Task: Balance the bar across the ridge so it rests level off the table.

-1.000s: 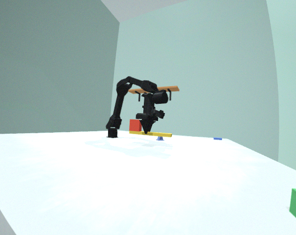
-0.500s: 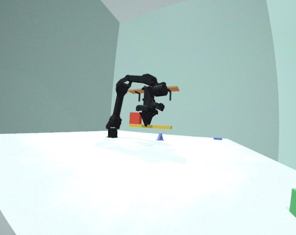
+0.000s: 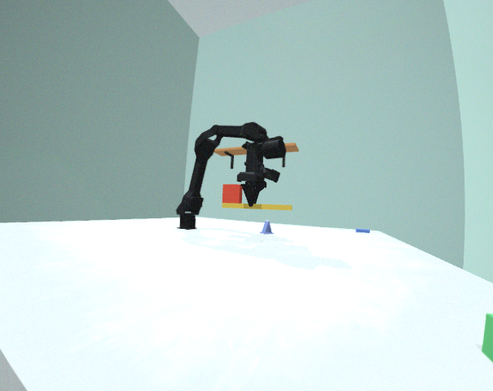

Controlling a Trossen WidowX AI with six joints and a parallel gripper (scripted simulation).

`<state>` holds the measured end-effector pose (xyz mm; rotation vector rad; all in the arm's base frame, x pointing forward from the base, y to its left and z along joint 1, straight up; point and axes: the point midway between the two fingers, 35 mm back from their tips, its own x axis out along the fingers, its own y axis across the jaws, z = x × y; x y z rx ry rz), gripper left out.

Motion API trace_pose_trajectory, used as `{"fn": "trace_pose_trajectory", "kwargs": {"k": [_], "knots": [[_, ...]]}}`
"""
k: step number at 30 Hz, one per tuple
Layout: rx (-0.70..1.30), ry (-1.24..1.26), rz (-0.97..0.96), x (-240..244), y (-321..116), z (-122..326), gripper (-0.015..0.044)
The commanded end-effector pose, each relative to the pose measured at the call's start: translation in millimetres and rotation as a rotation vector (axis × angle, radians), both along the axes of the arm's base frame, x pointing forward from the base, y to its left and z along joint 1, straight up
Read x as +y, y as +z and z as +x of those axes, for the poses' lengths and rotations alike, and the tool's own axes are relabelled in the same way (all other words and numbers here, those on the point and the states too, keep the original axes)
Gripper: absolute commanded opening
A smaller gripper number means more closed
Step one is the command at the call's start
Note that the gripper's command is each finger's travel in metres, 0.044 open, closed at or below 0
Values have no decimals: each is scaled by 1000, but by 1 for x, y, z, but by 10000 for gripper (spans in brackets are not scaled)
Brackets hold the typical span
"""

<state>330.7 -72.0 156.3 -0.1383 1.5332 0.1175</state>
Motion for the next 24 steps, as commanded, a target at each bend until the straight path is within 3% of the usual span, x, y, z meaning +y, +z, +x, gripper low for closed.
{"fn": "trace_pose_trajectory", "kwargs": {"k": [1,24], "knots": [[-1,50,2,14,1,6,0],[-2,312,2,97,3,24,0]]}}
